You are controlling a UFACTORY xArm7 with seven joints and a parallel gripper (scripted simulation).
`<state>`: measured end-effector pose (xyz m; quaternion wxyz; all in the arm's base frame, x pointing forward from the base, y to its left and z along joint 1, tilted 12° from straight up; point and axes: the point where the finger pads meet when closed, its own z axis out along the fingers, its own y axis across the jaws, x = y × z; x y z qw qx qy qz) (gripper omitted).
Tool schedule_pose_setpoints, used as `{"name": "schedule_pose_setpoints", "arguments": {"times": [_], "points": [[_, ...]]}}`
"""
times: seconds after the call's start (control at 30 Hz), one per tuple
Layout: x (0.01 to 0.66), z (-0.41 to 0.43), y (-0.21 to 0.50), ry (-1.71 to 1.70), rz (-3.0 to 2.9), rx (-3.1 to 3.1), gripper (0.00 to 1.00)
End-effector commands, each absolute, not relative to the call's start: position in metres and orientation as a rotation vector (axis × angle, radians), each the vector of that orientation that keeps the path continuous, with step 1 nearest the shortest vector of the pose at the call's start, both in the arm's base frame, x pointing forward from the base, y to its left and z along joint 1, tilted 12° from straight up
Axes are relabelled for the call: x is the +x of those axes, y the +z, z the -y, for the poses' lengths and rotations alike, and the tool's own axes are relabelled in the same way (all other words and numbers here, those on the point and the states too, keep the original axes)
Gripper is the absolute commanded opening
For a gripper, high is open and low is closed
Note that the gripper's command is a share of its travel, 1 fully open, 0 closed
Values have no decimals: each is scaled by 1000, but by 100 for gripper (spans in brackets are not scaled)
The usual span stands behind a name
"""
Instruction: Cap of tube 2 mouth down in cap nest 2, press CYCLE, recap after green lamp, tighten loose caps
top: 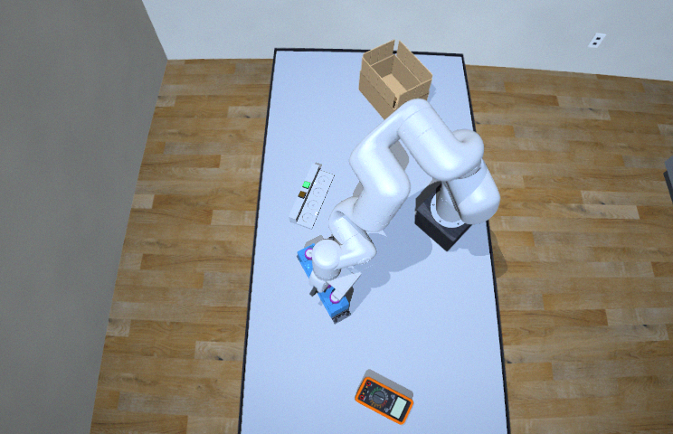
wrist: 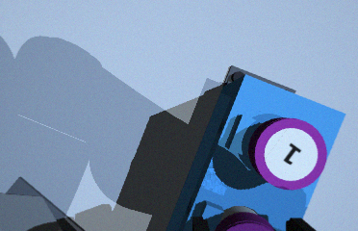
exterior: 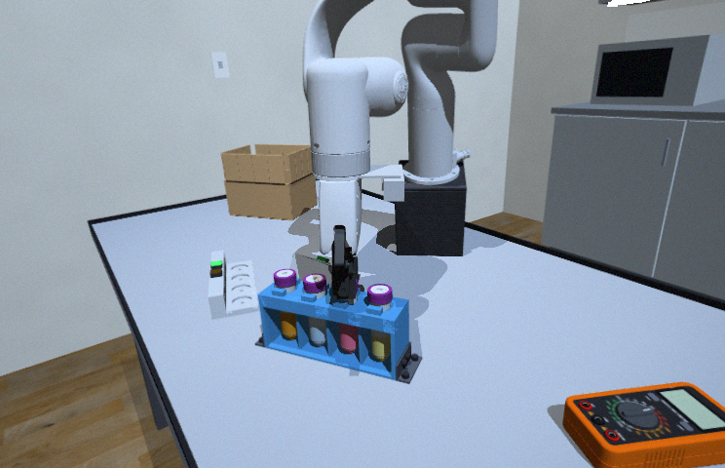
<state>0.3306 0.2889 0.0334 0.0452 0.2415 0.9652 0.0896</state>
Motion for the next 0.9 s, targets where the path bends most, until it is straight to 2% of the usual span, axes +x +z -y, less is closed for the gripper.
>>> {"name": "schedule_pose_setpoints", "arguments": {"times": [0.0, 0.07, 0.1, 0.57, 0.87], "points": [[332, -289, 35, 298, -2971, 702, 46], [332, -289, 35, 298, -2971, 702, 46], [332, -289, 35, 298, -2971, 702, 0], [332, -289, 35, 298, -2971, 702, 0], [332, -289, 34, 314, -2859, 1149, 0]]}}
